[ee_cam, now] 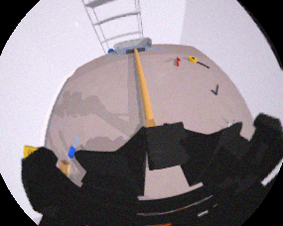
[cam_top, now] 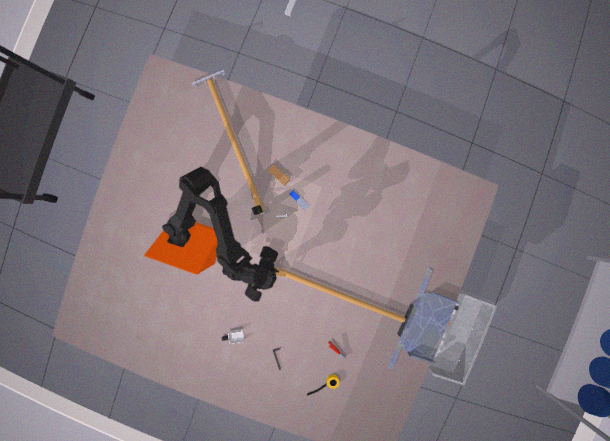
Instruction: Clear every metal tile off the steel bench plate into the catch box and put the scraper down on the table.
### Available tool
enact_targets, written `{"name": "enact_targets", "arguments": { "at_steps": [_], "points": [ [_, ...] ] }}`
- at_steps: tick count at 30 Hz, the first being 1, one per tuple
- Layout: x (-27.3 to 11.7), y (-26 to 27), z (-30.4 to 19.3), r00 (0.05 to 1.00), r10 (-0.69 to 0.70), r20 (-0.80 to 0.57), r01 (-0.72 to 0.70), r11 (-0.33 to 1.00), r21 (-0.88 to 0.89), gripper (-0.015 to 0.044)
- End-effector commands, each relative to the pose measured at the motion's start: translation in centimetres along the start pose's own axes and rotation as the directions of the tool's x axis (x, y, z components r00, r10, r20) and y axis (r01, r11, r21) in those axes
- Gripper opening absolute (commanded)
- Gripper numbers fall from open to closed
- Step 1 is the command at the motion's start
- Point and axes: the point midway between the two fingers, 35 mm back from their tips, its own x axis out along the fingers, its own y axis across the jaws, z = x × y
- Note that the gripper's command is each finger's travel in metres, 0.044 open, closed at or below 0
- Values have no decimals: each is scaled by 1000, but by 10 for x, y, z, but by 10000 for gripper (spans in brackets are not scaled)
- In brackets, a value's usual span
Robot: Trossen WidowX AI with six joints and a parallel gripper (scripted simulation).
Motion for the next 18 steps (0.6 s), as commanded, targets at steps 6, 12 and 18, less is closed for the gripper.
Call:
{"name": "enact_targets", "arguments": {
  "at_steps": [6,12,18],
  "points": [
    [-10,4,-7,1000,5,15,-5,1000,-15,0],
    [-12,5,-13,1000,4,14,-4,1000,-13,0],
    [-11,4,-14,1000,3,9,-3,1000,-7,0]
  ]
}}
